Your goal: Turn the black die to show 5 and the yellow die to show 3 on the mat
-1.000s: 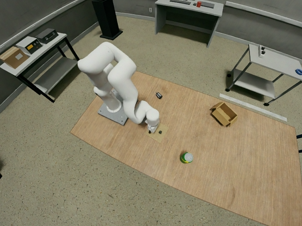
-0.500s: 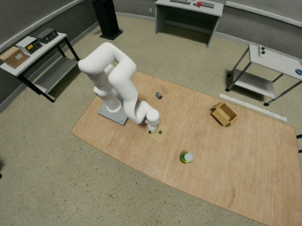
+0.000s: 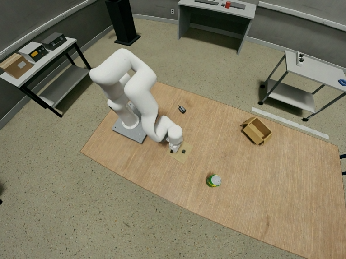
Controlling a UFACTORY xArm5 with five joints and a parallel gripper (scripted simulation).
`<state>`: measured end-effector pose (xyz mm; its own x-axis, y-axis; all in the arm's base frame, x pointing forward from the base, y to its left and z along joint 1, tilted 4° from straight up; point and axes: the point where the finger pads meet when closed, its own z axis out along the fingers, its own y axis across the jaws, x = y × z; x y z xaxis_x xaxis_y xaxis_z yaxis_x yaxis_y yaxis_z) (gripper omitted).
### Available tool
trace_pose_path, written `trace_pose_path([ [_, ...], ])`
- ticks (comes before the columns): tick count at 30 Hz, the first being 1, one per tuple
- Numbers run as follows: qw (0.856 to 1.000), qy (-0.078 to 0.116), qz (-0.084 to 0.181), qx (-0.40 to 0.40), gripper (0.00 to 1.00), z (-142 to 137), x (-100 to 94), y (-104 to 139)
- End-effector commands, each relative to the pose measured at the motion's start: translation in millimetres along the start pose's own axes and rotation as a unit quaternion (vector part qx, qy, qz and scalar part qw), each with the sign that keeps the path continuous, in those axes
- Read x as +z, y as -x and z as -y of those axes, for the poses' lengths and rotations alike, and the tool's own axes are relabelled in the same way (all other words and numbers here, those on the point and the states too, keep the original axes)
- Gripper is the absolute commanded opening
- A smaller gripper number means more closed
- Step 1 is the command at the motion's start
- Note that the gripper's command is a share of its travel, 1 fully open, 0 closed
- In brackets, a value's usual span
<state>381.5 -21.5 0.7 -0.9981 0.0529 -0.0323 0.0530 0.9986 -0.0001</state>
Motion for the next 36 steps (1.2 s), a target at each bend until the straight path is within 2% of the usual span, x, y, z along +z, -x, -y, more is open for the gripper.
trace_pose_path([
  [1, 1.0, 0.0, 0.002, 0.0, 0.15, 0.0, -0.9, 1.2],
  [16, 1.0, 0.0, 0.002, 0.0, 0.15, 0.0, -0.9, 1.2],
  [17, 1.0, 0.0, 0.002, 0.0, 0.19, 0.0, -0.9, 1.2],
  [19, 1.0, 0.0, 0.002, 0.0, 0.19, 0.0, -0.9, 1.2],
  [20, 1.0, 0.0, 0.002, 0.0, 0.23, 0.0, -0.9, 1.2],
  [24, 1.0, 0.0, 0.002, 0.0, 0.23, 0.0, -0.9, 1.2],
  [25, 1.0, 0.0, 0.002, 0.0, 0.28, 0.0, -0.9, 1.2],
  [27, 1.0, 0.0, 0.002, 0.0, 0.28, 0.0, -0.9, 1.2],
  [28, 1.0, 0.0, 0.002, 0.0, 0.32, 0.0, -0.9, 1.2],
  [30, 1.0, 0.0, 0.002, 0.0, 0.32, 0.0, -0.9, 1.2],
  [31, 1.0, 0.0, 0.002, 0.0, 0.36, 0.0, -0.9, 1.2],
  [36, 1.0, 0.0, 0.002, 0.0, 0.36, 0.0, -0.9, 1.2],
])
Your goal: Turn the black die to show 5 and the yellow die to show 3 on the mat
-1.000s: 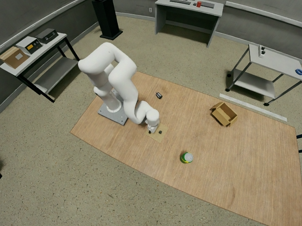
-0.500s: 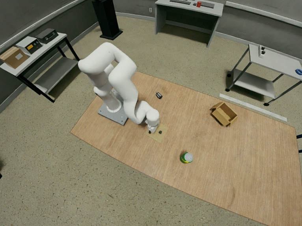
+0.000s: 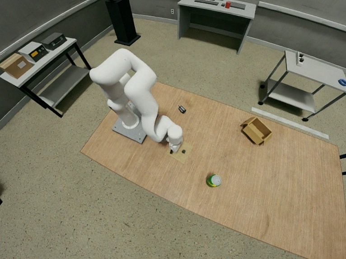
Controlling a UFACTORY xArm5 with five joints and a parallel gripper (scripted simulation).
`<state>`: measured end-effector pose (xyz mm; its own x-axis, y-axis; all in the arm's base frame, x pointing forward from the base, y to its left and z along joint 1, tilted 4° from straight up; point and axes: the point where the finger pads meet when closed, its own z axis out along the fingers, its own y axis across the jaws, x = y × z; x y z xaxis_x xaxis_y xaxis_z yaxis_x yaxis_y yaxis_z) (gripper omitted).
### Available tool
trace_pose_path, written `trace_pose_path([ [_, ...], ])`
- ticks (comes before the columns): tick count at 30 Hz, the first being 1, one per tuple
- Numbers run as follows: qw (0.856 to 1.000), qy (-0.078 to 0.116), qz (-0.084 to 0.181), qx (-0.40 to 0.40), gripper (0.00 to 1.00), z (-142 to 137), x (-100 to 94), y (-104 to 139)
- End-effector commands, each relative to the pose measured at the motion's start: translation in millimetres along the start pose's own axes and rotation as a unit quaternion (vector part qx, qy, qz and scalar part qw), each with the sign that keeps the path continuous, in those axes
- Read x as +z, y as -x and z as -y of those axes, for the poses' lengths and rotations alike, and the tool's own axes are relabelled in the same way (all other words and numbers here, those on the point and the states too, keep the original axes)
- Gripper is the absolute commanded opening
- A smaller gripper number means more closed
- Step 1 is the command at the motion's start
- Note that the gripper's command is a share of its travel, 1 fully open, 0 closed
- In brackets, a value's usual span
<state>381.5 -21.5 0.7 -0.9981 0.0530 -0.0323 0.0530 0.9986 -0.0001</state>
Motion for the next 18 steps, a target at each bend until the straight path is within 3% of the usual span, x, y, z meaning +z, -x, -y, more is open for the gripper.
trace_pose_path([
  [1, 1.0, 0.0, 0.002, 0.0, 0.36, 0.0, -0.9, 1.2],
  [11, 1.0, 0.0, 0.002, 0.0, 0.36, -0.3, -5.9, 1.2],
  [18, 1.0, 0.0, 0.001, 0.0, 0.36, -1.8, -34.6, 1.2],
])
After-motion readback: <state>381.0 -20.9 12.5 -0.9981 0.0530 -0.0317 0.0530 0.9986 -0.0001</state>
